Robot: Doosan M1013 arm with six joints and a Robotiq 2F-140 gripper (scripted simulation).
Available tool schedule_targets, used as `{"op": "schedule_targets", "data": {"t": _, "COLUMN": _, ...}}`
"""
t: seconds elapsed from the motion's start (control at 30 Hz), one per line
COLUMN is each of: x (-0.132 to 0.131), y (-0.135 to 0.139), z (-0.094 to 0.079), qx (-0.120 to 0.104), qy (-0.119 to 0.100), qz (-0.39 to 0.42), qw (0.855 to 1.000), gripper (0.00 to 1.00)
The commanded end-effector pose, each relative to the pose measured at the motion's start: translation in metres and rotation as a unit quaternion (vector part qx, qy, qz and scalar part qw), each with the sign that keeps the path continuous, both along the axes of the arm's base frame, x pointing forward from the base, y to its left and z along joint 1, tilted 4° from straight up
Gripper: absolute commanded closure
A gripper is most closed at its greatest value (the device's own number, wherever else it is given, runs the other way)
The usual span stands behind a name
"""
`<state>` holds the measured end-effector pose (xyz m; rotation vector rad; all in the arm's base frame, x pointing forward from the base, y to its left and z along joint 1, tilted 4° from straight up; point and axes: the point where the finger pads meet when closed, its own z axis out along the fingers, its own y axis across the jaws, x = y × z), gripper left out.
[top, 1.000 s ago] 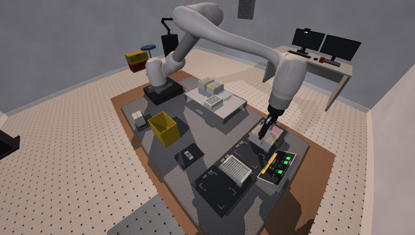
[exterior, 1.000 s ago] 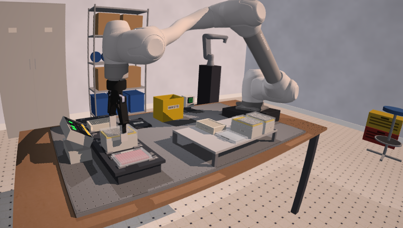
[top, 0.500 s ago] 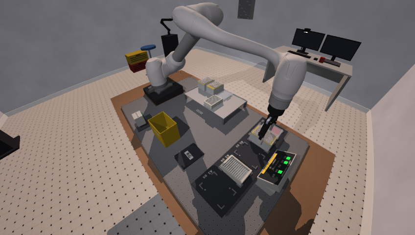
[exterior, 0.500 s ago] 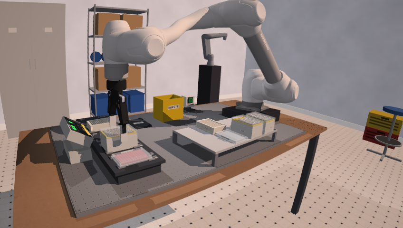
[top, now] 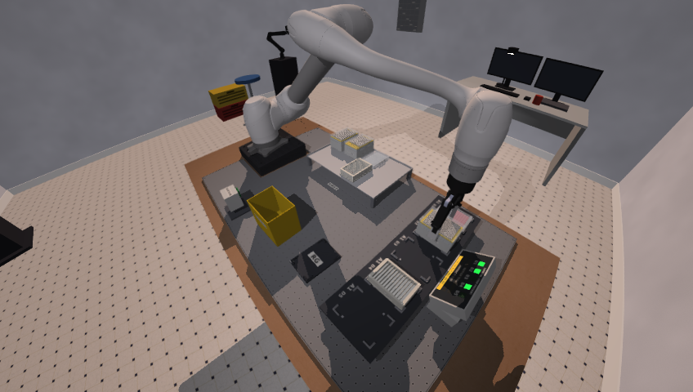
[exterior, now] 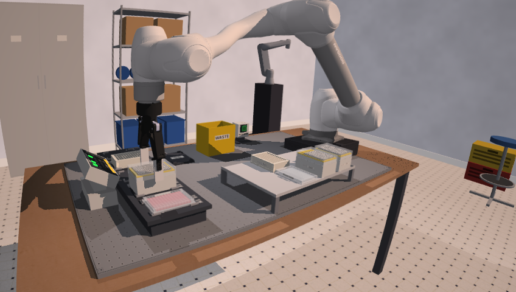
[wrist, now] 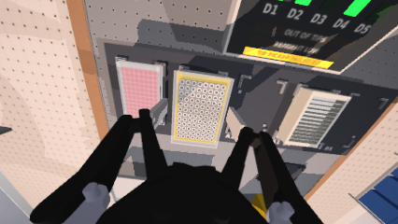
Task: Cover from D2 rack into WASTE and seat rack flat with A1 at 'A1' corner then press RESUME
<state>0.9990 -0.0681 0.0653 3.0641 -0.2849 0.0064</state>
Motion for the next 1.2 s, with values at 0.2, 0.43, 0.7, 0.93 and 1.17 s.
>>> {"op": "schedule_targets", "data": {"t": 0.2, "x": -0.0008, "y": -0.0023, "z": -0.006, "qx": 0.001, "qy": 0.001, "qz": -0.001, "qw": 1.0, "gripper": 0.23}}
{"op": "schedule_targets", "data": {"t": 0.43, "x": -0.0008, "y": -0.0023, "z": -0.006, "qx": 0.001, "qy": 0.001, "qz": -0.001, "qw": 1.0, "gripper": 0.23}}
{"op": "schedule_targets", "data": {"t": 0.7, "x": -0.0008, "y": -0.0023, "z": -0.006, "qx": 0.001, "qy": 0.001, "qz": -0.001, "qw": 1.0, "gripper": 0.23}}
{"op": "schedule_targets", "data": {"t": 0.93, "x": -0.0008, "y": -0.0023, "z": -0.006, "qx": 0.001, "qy": 0.001, "qz": -0.001, "qw": 1.0, "gripper": 1.0}}
{"op": "schedule_targets", "data": {"t": 1.17, "x": -0.0008, "y": -0.0023, "z": -0.006, "qx": 0.001, "qy": 0.001, "qz": -0.001, "qw": 1.0, "gripper": 1.0}}
